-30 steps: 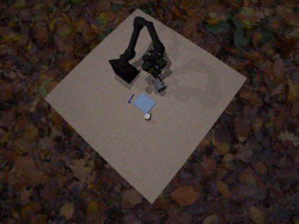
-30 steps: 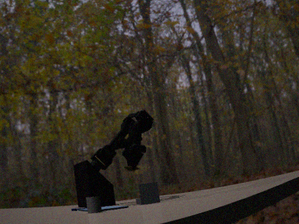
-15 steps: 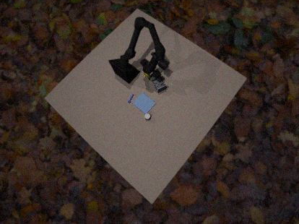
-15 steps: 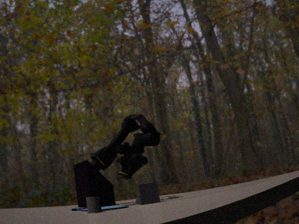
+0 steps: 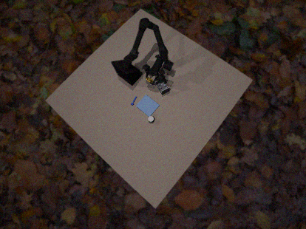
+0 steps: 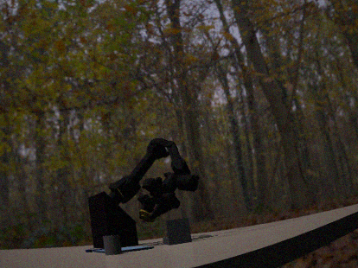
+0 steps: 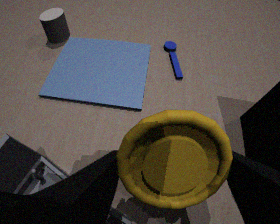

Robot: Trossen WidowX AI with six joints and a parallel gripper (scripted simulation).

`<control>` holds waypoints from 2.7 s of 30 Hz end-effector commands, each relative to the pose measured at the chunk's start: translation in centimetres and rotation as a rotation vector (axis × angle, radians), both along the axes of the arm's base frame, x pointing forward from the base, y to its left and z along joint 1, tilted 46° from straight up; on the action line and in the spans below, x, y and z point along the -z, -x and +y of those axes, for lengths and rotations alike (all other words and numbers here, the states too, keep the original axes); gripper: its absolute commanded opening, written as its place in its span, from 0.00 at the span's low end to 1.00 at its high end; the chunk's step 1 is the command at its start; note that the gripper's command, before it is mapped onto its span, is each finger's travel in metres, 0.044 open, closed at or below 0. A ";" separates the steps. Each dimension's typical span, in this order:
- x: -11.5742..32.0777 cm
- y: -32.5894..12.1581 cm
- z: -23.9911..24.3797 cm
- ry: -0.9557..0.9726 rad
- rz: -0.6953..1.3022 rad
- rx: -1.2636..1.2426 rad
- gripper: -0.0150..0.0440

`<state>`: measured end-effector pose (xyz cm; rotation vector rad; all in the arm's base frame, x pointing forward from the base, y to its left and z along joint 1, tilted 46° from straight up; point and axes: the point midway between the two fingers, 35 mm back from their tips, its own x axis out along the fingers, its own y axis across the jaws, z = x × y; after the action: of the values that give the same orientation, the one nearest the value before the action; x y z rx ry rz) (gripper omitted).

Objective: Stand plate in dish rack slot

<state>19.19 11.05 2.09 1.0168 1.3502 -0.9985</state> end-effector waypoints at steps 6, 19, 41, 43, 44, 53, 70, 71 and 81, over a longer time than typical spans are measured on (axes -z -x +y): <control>1.2 -0.4 0.7 0.125 -0.143 -0.093 0.25; 1.8 -0.9 2.3 0.250 -0.370 -0.210 0.25; 0.6 -0.2 6.0 0.340 -0.811 -0.346 0.25; 0.4 0.0 6.3 0.340 -0.853 -0.355 0.25; 0.3 0.1 6.5 0.339 -0.874 -0.358 0.25; -1.0 1.3 7.9 0.320 -1.063 -0.383 0.25; -1.3 1.4 8.3 0.306 -1.130 -0.389 0.25; -1.2 1.1 8.2 0.306 -1.128 -0.390 0.25; -0.9 -0.4 8.0 0.305 -1.129 -0.389 0.25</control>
<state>18.98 19.30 3.19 0.8136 0.3963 -0.1994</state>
